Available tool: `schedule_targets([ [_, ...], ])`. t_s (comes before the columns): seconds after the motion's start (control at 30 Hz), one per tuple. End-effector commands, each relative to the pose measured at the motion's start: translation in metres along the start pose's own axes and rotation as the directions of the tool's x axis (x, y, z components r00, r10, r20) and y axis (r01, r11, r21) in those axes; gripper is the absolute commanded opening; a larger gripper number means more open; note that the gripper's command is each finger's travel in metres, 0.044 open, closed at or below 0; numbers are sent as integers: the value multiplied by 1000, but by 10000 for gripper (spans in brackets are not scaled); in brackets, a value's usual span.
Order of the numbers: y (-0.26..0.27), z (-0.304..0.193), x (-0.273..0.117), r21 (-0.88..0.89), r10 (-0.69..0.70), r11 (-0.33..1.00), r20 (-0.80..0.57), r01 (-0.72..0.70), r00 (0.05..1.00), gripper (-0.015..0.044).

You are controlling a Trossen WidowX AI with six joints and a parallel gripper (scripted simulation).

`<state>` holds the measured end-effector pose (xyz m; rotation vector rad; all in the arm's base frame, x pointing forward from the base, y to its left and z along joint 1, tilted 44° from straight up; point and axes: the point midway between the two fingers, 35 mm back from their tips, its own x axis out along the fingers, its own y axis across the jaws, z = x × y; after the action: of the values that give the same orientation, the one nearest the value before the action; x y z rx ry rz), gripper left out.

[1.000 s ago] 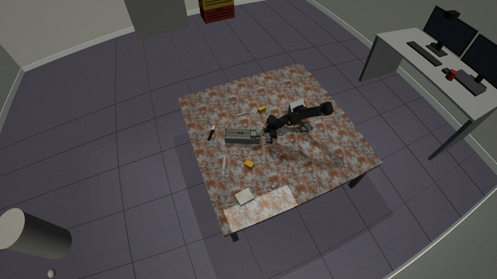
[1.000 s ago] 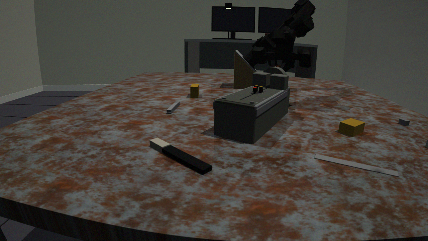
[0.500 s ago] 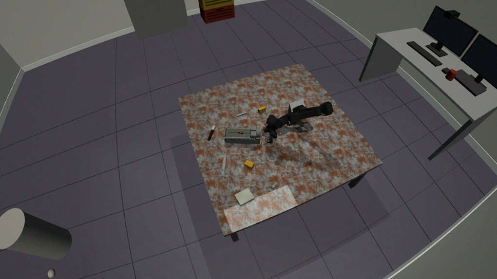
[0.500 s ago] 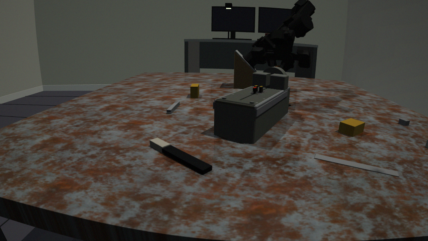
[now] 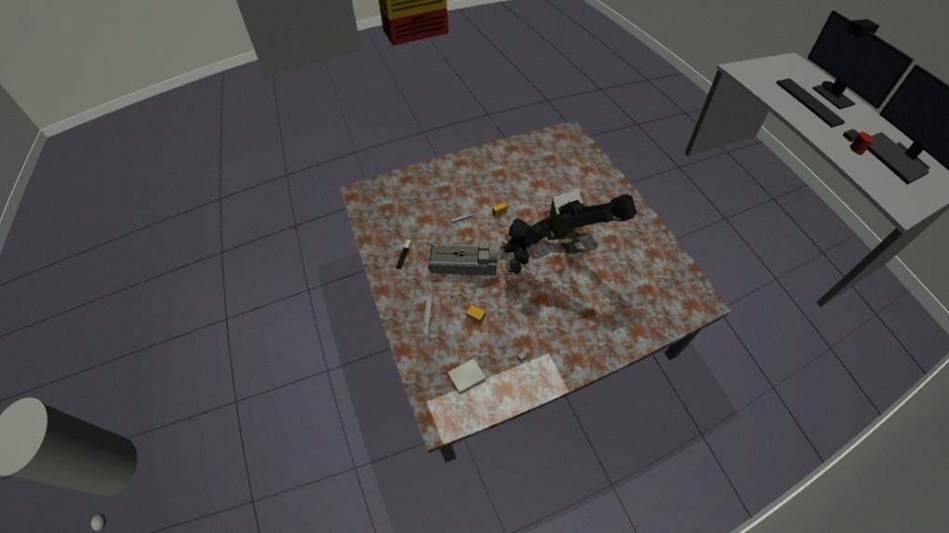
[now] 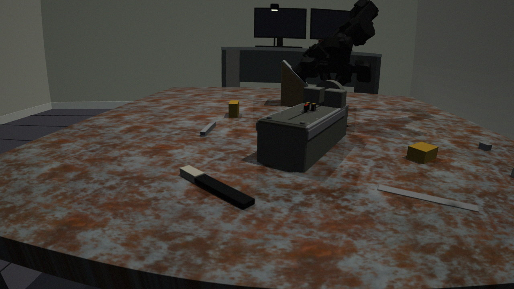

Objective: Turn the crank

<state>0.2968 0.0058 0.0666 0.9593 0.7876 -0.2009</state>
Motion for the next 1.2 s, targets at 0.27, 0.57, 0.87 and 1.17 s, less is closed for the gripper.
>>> schedule_targets([
  [0.27, -11, -7, 7, 2, -23, 1000, -7, 23, 1000, 0],
  [0.57, -14, -15, 15, 3, -23, 1000, -7, 23, 1000, 0],
  [0.87, -11, -28, 28, 3, -22, 1000, -8, 22, 1000, 0],
  [1.17, 2, -38, 38, 4, -21, 1000, -8, 22, 1000, 0],
])
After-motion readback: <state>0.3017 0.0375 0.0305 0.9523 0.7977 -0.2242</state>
